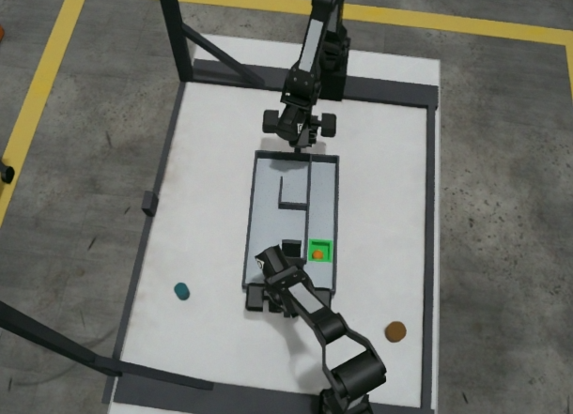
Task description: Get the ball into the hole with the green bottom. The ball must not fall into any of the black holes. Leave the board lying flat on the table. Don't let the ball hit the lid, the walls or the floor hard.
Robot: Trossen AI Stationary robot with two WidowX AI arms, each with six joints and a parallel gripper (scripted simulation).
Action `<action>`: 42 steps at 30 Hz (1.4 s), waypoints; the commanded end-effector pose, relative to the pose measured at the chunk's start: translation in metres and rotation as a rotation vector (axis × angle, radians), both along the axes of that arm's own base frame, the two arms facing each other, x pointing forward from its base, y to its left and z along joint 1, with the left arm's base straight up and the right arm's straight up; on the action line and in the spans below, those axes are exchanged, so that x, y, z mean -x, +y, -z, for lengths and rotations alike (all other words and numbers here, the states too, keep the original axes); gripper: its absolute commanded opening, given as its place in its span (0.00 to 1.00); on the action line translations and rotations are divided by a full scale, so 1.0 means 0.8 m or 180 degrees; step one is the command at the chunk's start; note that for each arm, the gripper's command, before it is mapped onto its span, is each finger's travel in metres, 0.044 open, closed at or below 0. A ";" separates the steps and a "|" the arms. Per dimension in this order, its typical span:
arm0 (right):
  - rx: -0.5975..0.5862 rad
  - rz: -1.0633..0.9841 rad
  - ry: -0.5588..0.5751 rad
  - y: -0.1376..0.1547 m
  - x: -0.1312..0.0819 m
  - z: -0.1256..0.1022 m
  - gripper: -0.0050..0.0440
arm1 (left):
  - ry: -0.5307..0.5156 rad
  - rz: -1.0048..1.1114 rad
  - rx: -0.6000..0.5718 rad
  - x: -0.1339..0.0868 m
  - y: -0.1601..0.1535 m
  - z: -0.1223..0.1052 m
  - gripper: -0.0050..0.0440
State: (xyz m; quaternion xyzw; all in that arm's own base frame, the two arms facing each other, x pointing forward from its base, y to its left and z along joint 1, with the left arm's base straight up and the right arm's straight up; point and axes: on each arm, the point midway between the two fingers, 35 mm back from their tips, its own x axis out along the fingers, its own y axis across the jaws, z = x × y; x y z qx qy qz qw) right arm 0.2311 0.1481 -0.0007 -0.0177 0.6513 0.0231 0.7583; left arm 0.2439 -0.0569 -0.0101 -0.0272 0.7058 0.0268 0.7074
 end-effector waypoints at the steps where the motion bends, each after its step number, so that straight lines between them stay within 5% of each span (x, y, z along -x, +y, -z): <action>1: -0.0060 -0.0010 -0.0116 0.005 -0.010 -0.012 0.00 | -0.0133 -0.0002 0.0016 -0.012 0.000 -0.010 0.47; 14: -0.0062 -0.0002 -0.0116 0.005 -0.010 -0.012 0.00 | -0.0126 -0.0003 0.0014 -0.011 0.000 -0.010 0.47; 15: -0.0062 -0.0002 -0.0116 0.005 -0.010 -0.012 0.47 | -0.0126 -0.0003 0.0014 -0.011 0.000 -0.010 0.47; 31: -0.0057 -0.0002 -0.0110 0.004 -0.009 -0.012 0.47 | -0.0126 -0.0003 0.0014 -0.011 0.000 -0.010 0.47; 42: -0.0057 -0.0002 -0.0110 0.004 -0.009 -0.012 0.47 | -0.0159 -0.0003 0.0021 -0.012 0.000 -0.047 0.47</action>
